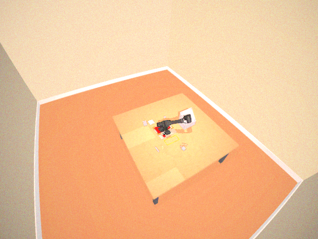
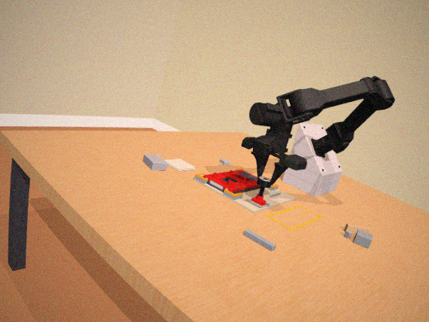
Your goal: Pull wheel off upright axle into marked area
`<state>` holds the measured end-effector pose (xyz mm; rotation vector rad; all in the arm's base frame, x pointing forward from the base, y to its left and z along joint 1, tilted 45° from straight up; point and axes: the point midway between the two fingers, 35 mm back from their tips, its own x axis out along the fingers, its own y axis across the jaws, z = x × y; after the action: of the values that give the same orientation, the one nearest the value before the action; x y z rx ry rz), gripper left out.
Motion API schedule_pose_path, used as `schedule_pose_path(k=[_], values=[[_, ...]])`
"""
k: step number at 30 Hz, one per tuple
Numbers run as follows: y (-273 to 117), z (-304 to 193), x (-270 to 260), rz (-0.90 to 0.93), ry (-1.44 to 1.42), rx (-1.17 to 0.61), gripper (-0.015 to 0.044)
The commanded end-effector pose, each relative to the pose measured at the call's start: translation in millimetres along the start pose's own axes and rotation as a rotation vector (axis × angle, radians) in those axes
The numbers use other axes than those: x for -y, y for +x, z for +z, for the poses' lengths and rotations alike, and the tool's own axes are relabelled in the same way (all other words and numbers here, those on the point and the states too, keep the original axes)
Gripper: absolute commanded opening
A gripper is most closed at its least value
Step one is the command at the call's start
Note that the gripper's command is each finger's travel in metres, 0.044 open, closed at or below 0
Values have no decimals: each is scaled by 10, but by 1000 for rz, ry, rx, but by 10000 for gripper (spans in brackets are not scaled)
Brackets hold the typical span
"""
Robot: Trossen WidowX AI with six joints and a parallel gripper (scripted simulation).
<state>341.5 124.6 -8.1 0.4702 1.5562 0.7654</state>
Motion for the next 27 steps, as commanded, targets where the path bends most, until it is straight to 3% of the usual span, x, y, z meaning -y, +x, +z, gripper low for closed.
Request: schedule_pose_path(k=[1,12,27], values=[[-18,1,0,-1,-6,1,0],[-367,-28,-2,-2,-5,2,0],[-340,-245,-509,-2,1,-1,0]])
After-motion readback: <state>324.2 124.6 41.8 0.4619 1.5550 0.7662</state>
